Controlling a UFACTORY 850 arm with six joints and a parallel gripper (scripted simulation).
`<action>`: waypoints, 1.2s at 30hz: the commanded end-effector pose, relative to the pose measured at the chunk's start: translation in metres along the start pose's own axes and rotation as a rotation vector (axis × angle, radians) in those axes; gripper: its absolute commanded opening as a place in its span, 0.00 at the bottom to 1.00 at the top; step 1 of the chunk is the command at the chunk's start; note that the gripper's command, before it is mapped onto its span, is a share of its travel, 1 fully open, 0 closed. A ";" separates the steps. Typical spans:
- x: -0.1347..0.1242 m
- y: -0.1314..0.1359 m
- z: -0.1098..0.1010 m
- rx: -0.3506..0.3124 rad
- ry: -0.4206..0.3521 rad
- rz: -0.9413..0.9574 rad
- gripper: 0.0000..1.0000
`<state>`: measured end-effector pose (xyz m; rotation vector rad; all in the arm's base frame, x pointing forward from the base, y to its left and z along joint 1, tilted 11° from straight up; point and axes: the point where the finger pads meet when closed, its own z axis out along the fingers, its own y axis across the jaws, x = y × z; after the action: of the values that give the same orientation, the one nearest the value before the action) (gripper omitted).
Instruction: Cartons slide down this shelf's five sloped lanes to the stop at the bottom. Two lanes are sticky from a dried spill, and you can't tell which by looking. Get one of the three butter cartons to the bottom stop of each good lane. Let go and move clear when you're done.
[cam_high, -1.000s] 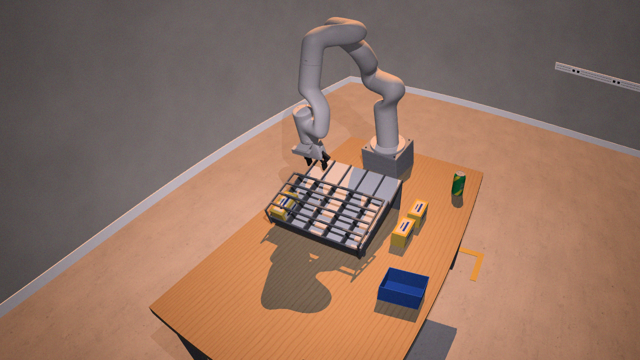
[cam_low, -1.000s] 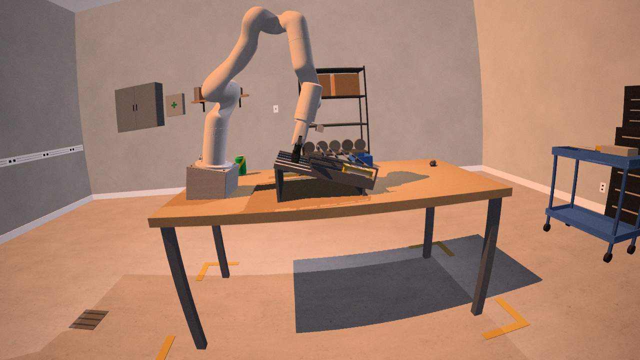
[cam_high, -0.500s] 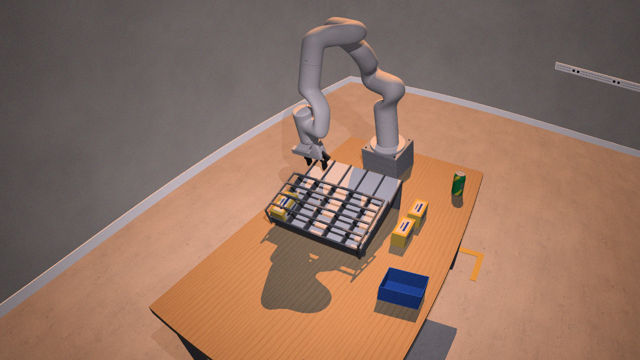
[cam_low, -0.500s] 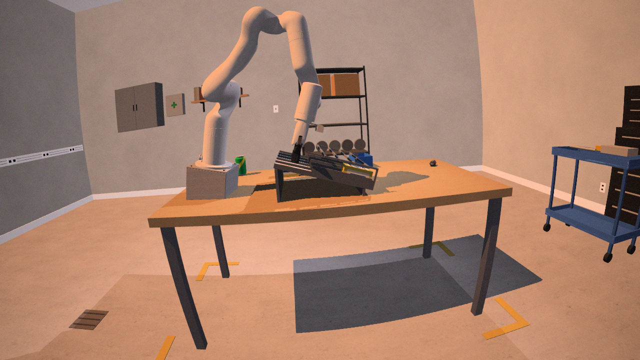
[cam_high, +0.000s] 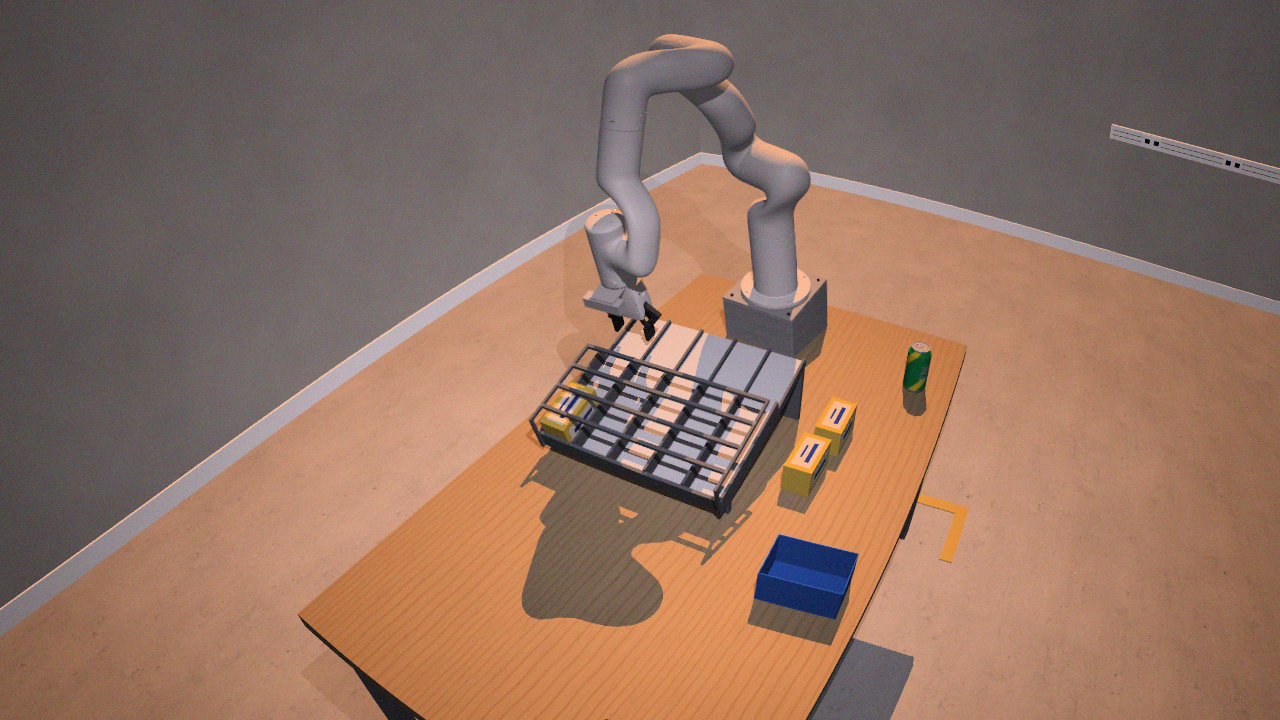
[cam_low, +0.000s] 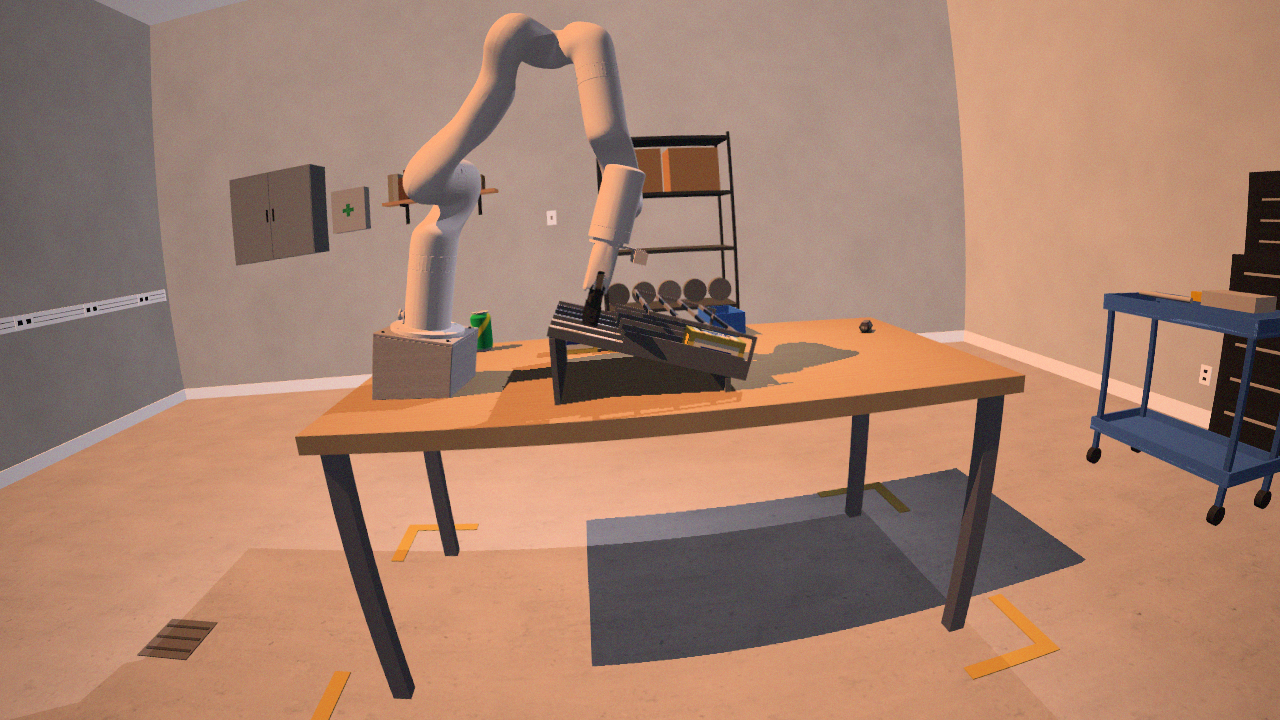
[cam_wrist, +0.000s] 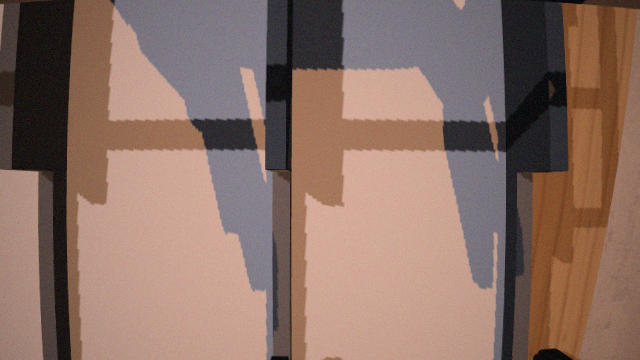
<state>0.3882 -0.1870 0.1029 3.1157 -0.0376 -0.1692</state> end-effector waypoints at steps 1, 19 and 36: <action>0.001 0.000 -0.001 -0.001 0.001 0.000 0.89; 0.001 0.000 -0.001 -0.001 0.001 0.000 0.90; 0.001 0.000 -0.001 -0.001 0.001 0.000 0.92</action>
<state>0.3882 -0.1870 0.1029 3.1157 -0.0376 -0.1692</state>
